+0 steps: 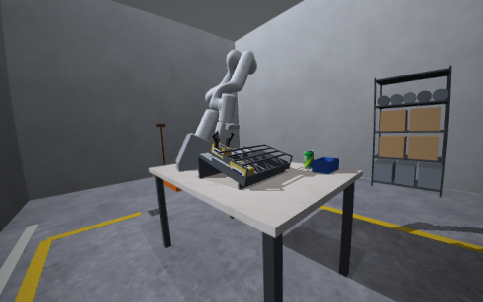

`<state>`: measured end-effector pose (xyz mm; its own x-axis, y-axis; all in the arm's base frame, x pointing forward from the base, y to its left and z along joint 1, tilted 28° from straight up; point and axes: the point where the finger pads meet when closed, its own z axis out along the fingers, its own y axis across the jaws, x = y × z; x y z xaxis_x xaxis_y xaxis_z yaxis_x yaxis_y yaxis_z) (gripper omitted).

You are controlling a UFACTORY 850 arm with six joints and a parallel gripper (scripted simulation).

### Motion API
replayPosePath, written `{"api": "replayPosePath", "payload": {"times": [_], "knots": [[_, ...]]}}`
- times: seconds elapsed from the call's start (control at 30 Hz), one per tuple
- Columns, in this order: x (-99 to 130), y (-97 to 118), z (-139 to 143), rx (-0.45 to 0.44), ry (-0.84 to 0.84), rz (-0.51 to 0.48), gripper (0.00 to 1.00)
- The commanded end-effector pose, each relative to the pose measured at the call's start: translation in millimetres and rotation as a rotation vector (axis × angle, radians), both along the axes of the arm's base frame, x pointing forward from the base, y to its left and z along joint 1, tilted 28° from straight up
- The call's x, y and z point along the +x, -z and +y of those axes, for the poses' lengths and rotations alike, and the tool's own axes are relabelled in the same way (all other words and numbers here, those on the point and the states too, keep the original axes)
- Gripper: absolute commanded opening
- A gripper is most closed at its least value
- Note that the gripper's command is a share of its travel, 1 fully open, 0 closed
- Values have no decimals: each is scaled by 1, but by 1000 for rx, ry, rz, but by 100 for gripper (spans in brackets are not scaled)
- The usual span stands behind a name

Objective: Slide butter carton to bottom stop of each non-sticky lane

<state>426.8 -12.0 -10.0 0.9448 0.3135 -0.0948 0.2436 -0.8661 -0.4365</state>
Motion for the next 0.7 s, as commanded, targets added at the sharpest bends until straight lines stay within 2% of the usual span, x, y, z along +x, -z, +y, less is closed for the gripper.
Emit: {"api": "replayPosePath", "payload": {"times": [0.0,0.03,0.07,0.6,0.63,0.67], "knots": [[1,0,0,0,0,-1,100],[1,0,0,0,0,-1,100],[-5,24,10,-1,0,-2,100],[-5,24,10,-1,0,-2,100],[-5,23,9,-1,0,-2,0],[-5,23,9,-1,0,-2,0]]}}
